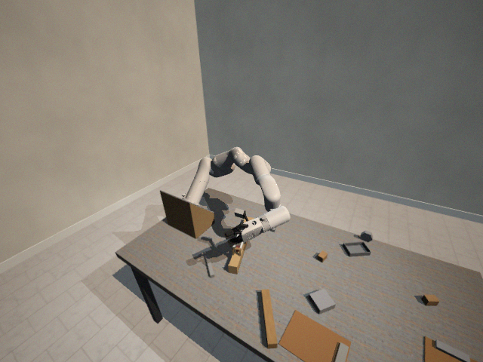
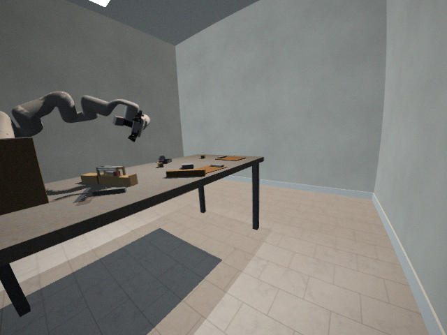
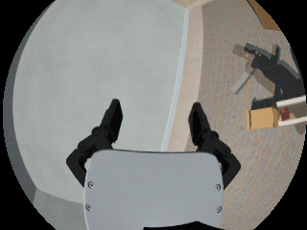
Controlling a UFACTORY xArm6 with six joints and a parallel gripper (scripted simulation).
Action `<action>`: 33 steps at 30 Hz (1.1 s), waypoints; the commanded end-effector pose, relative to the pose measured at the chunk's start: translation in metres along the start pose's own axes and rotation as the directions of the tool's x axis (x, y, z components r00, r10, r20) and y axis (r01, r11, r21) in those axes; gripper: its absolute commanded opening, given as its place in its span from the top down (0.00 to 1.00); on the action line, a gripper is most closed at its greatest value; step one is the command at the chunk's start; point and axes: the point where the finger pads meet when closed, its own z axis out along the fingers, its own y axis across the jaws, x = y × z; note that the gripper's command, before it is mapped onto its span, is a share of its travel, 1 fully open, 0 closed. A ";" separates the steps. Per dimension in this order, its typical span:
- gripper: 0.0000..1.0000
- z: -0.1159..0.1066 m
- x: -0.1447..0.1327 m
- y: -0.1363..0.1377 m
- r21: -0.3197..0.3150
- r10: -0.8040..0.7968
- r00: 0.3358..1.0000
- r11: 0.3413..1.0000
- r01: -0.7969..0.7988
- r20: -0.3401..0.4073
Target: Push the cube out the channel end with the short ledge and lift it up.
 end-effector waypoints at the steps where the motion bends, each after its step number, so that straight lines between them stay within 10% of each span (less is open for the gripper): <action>1: 0.00 -0.001 0.000 -0.002 0.000 0.003 1.000 1.000 -0.003 0.002; 17: 0.00 -0.001 0.000 -0.002 0.000 0.003 1.000 1.000 -0.003 0.002; 18: 1.00 -0.001 0.000 -0.002 -0.001 0.003 1.000 1.000 -0.003 0.002; 22: 1.00 0.010 0.003 0.008 -0.063 -0.014 1.000 0.998 0.014 -0.002; 33: 1.00 0.069 0.029 0.080 -0.510 -0.060 0.998 0.858 0.069 0.034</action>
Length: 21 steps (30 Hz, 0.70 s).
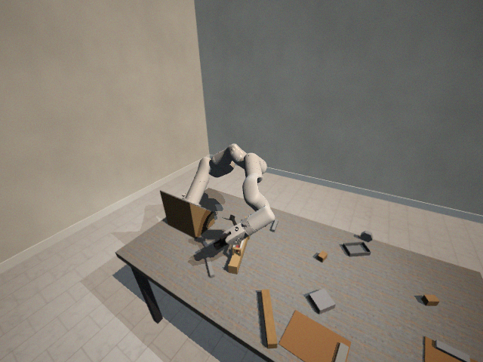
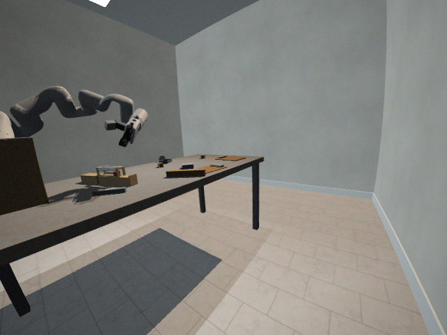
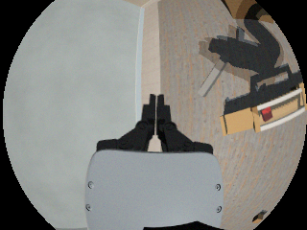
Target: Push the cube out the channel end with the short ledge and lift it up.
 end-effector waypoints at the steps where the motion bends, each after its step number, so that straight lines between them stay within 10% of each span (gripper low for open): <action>1: 1.00 0.024 0.007 0.014 -0.161 -0.018 0.999 0.987 0.024 0.038; 9: 1.00 0.060 0.021 0.048 -0.495 0.062 0.991 0.869 0.005 0.119; 21: 1.00 0.081 0.032 0.063 -0.709 0.232 0.958 0.703 -0.046 0.169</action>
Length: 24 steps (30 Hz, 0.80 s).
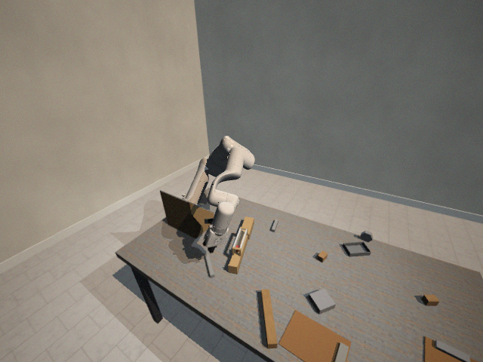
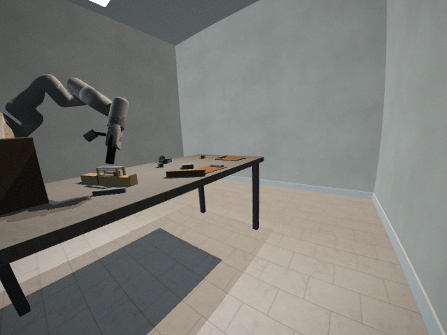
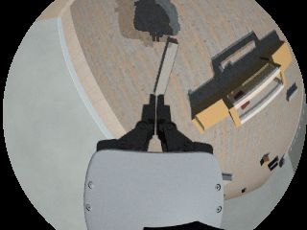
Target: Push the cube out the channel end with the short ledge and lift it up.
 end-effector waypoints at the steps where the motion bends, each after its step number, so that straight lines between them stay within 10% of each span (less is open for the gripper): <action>1: 1.00 0.009 0.007 -0.002 -0.123 0.047 0.995 0.992 -0.037 0.086; 9: 1.00 0.020 0.018 -0.010 -0.277 0.178 0.966 0.953 -0.122 0.189; 24: 1.00 0.020 0.019 -0.011 -0.284 0.187 0.963 0.950 -0.127 0.194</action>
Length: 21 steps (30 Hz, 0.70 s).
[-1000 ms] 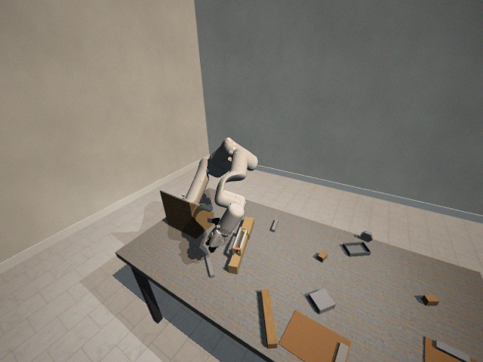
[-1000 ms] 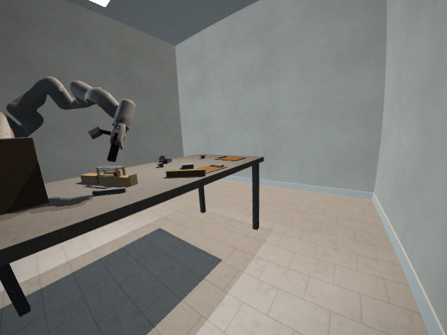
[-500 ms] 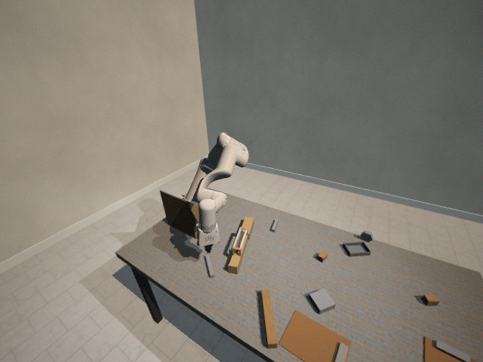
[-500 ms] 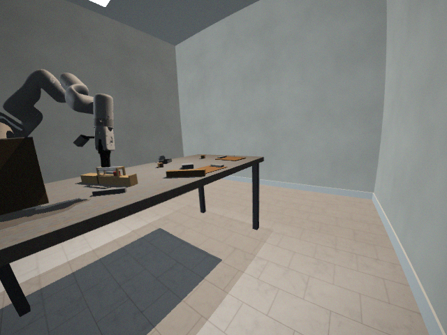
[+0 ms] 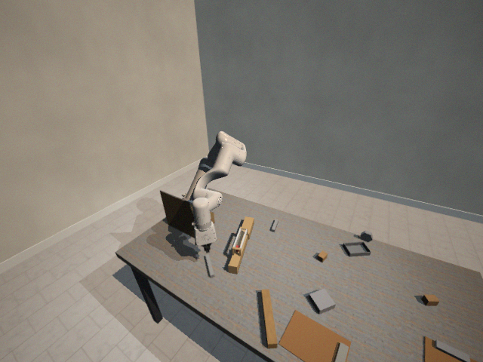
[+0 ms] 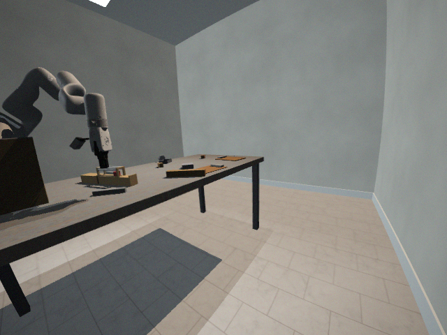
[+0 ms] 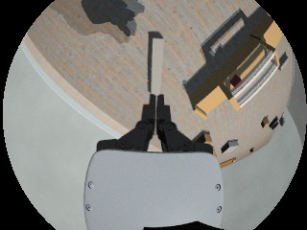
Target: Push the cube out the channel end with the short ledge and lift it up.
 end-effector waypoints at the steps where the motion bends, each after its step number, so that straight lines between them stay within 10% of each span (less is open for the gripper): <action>1: 1.00 -0.002 -0.001 0.000 0.000 0.000 1.000 1.000 0.000 0.005; 21: 1.00 -0.002 -0.001 0.000 0.001 -0.298 0.955 0.955 0.298 0.005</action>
